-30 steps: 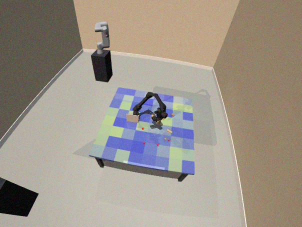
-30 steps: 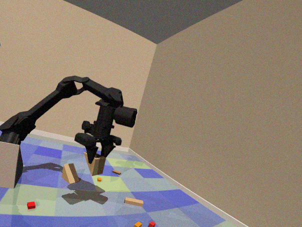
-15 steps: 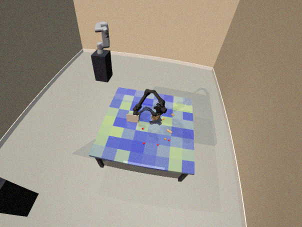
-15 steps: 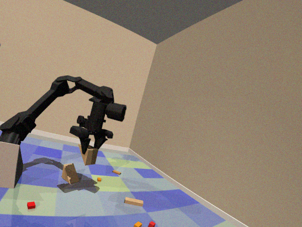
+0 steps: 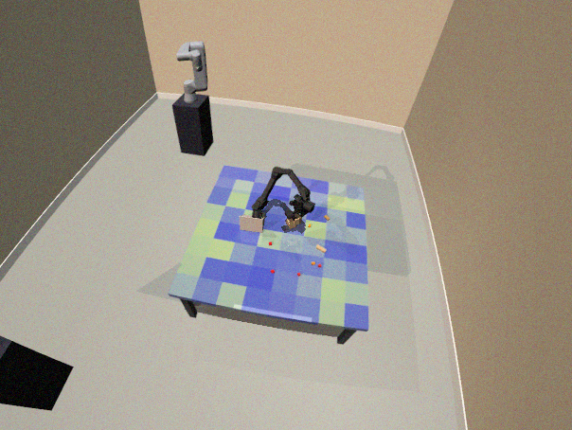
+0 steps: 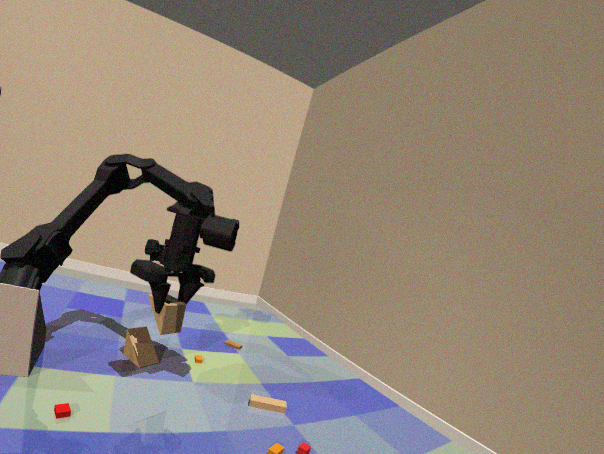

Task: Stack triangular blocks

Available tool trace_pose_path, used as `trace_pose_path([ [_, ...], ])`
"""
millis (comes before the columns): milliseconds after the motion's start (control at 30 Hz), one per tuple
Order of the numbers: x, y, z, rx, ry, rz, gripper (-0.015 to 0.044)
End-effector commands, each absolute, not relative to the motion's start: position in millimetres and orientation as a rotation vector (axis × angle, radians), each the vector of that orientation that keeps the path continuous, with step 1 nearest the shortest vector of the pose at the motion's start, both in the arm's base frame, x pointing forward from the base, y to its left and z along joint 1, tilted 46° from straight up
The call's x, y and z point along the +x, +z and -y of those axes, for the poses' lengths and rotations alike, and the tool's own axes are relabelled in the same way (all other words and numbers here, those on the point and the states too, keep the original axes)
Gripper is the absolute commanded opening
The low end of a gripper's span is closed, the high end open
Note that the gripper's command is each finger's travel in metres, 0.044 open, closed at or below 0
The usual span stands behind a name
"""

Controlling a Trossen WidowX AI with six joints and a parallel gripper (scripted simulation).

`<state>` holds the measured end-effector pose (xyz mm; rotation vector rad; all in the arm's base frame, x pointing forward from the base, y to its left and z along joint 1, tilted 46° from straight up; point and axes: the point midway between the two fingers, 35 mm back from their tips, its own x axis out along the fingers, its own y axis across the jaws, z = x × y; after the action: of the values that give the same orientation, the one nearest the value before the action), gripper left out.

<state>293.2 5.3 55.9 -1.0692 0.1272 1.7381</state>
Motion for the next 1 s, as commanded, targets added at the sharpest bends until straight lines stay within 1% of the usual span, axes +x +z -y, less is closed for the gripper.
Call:
trace_pose_path([
  [0,288,51,-22,-1.072,1.737,-0.123,0.0000],
  [300,272,38,-52,-1.067,1.738,-0.117,0.0000],
  [500,274,34,-59,-1.067,1.737,-0.117,0.0000],
  [667,267,26,-78,-1.066,1.737,-0.116,0.0000],
  [967,266,25,-80,-1.069,1.727,-0.110,0.0000],
])
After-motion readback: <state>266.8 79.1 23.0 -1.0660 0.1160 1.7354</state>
